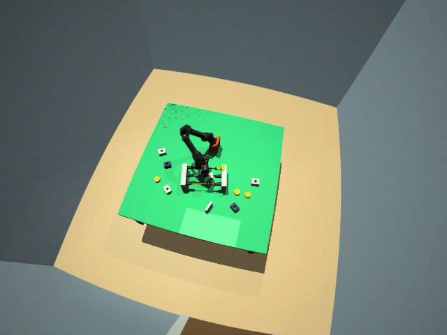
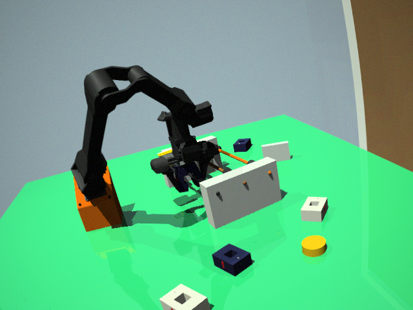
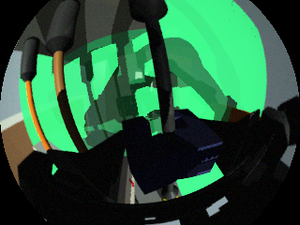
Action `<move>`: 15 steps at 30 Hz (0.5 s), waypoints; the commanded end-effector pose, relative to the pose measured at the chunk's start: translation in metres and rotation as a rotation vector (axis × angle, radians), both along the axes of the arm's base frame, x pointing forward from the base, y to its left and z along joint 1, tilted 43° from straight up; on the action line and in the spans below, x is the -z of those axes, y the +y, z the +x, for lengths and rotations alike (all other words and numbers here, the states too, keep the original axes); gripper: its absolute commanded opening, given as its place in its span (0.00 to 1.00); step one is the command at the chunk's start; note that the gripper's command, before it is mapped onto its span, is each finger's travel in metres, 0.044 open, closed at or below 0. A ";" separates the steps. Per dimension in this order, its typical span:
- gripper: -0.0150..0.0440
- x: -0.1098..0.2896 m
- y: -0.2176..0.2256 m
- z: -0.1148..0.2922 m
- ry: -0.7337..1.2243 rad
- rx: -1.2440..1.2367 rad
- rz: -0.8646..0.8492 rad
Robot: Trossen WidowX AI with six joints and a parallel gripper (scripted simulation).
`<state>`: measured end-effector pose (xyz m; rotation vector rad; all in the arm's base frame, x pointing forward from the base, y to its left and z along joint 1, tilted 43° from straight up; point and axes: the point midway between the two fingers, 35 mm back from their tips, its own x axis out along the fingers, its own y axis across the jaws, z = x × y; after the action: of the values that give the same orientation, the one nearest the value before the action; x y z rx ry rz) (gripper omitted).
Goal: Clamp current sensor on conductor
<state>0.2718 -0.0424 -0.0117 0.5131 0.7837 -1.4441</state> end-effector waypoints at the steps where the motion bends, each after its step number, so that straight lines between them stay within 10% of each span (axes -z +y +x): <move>1: 0.25 0.000 0.000 0.000 -0.003 0.000 0.001; 15: 0.25 -0.011 0.010 0.001 -0.003 -0.014 -0.002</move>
<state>0.2695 -0.0402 -0.0082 0.5018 0.7842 -1.4527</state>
